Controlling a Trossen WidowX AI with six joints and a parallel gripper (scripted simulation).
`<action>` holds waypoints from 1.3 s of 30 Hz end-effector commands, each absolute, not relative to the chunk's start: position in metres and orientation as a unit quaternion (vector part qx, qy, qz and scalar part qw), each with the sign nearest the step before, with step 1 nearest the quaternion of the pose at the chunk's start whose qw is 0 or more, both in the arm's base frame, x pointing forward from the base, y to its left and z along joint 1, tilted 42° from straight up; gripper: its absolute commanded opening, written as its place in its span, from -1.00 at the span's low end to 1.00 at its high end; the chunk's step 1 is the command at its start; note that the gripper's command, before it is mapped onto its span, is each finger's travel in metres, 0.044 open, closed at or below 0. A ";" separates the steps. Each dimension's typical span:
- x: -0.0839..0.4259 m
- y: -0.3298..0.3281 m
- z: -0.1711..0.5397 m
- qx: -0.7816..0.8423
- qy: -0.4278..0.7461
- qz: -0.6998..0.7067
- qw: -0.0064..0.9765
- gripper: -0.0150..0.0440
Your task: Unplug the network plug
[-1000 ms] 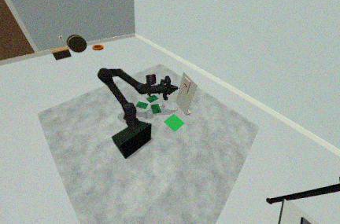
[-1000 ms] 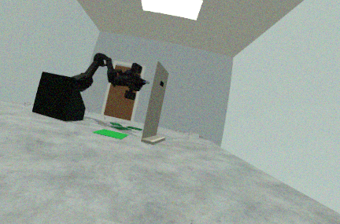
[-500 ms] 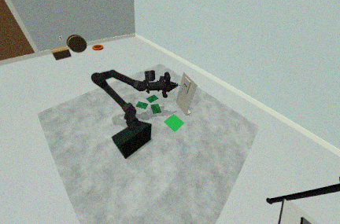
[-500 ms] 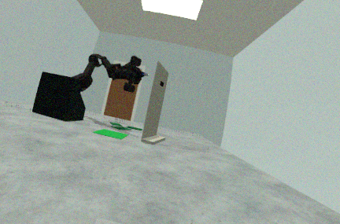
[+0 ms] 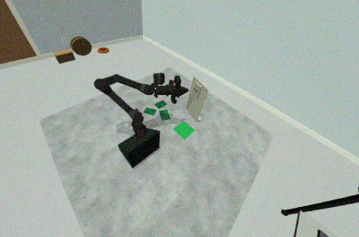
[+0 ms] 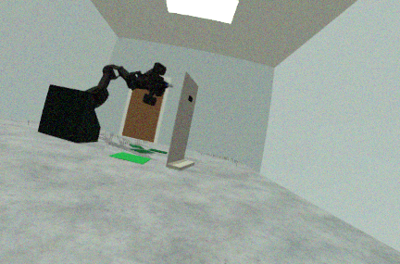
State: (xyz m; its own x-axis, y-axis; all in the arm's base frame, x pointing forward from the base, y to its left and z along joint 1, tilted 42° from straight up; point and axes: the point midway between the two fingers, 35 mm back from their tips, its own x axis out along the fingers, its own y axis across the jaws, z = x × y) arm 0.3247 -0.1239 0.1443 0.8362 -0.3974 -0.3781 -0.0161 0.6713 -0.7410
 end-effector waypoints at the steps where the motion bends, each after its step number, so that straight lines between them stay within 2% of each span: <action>1: 0.328 -0.122 0.128 -0.398 0.280 -0.075 0.871 -0.49; 39: 0.318 -0.093 -0.009 -0.369 0.337 0.203 0.842 -0.49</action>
State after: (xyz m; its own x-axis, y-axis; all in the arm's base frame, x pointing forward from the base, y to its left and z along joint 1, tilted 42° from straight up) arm 0.3217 -0.0973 0.0022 0.7084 0.0452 -0.7043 -0.5532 0.6553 -0.5144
